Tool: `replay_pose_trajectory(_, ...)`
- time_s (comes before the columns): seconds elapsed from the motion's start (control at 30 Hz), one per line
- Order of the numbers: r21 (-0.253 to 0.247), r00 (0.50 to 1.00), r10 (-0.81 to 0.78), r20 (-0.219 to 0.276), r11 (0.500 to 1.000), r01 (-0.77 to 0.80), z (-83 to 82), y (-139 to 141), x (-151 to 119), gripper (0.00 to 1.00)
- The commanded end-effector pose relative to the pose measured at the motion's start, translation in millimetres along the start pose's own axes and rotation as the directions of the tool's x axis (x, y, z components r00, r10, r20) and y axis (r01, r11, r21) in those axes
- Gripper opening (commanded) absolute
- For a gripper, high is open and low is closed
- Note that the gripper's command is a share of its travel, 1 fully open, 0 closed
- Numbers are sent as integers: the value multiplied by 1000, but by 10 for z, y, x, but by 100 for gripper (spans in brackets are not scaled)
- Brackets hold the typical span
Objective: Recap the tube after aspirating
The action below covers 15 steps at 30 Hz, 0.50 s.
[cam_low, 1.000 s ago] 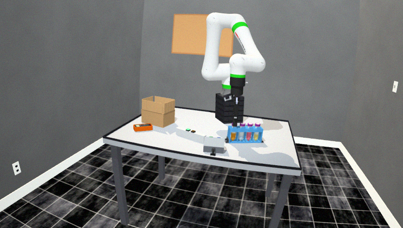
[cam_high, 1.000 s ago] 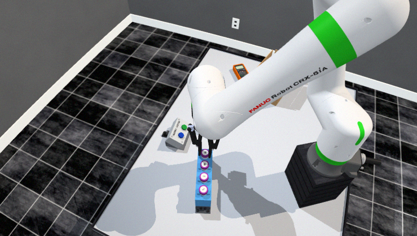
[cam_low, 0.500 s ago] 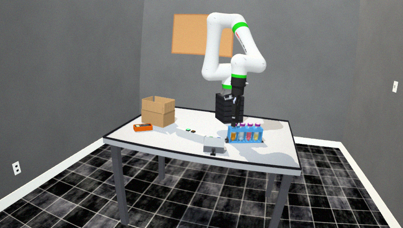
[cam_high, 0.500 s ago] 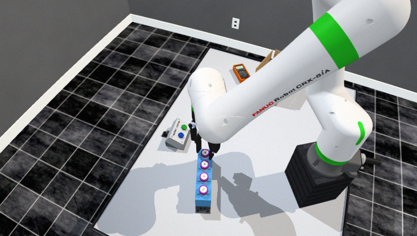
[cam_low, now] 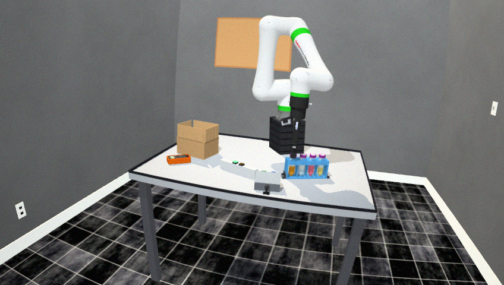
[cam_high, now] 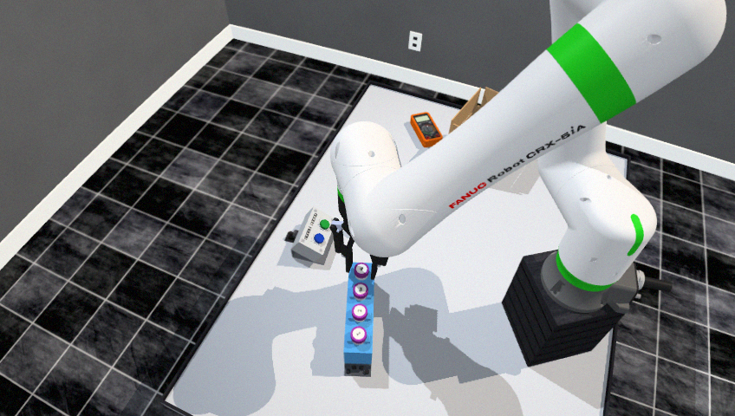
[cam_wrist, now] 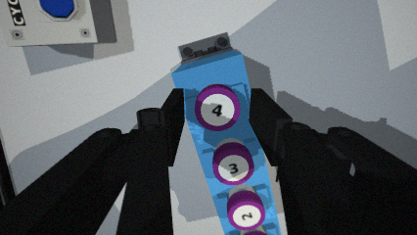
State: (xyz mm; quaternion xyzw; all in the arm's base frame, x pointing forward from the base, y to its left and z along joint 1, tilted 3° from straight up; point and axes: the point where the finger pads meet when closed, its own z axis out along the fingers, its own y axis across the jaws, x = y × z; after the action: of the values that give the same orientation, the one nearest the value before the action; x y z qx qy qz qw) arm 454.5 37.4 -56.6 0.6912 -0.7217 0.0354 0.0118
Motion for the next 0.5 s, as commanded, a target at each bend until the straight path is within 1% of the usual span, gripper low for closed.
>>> replay_pose_trajectory(0.0,-1,961,-275,17,961,275,-5,-9,-1,41)
replay_pose_trajectory(0.13,3,888,-460,16,888,460,-5,-8,-1,41)
replay_pose_trajectory(0.27,6,783,-622,14,783,622,-5,-8,-1,41)
replay_pose_trajectory(0.33,6,783,-622,14,783,622,-5,-8,-1,41)
replay_pose_trajectory(0.37,7,759,-651,17,759,651,-5,-9,0,41)
replay_pose_trajectory(0.47,7,759,-651,17,759,651,-5,-8,0,41)
